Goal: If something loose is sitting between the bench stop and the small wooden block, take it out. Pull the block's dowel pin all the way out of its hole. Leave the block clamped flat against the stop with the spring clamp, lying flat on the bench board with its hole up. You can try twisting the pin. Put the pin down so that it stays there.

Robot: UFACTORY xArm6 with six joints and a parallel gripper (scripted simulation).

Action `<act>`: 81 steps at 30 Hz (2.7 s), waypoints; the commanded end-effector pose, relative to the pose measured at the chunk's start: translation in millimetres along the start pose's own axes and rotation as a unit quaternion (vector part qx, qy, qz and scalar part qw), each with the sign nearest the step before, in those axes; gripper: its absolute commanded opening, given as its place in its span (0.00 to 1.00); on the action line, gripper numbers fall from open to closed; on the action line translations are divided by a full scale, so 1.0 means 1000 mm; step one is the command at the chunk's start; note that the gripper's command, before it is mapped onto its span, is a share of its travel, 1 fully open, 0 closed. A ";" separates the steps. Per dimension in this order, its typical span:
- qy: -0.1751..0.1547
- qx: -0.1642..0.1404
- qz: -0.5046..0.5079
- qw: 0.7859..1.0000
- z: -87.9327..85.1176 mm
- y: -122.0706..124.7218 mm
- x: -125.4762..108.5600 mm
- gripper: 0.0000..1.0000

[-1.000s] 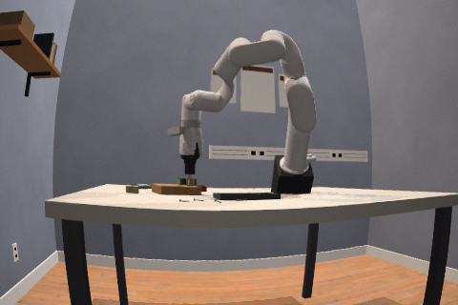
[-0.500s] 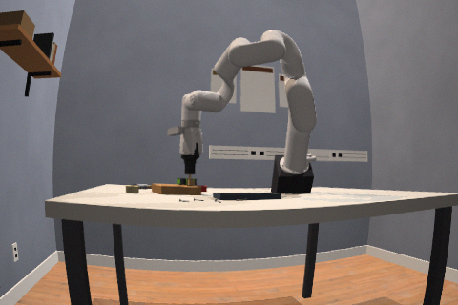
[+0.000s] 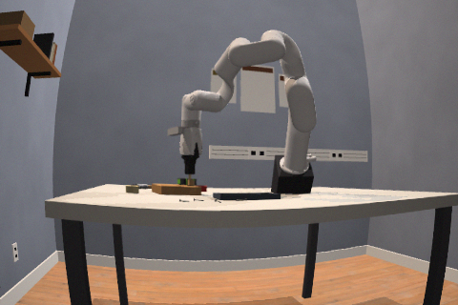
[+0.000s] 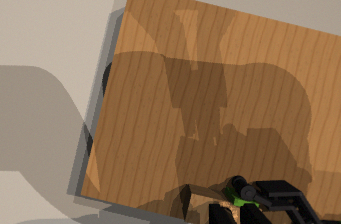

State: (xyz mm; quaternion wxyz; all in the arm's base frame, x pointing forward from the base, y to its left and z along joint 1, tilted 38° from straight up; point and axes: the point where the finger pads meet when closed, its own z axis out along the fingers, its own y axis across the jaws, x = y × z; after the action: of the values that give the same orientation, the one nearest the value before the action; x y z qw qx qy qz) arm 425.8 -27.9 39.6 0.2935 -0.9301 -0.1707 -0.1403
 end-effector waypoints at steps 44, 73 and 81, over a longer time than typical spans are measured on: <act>0.001 -0.001 0.020 1.000 -0.001 0.001 0.001 0.00; 0.001 -0.001 0.023 1.000 -0.001 0.001 0.001 0.00; 0.001 -0.001 0.023 1.000 -0.001 0.001 0.001 0.00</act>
State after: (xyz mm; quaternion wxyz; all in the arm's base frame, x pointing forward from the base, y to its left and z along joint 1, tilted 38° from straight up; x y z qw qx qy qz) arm 425.8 -27.9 39.6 0.2967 -0.9338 -0.1490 -0.1334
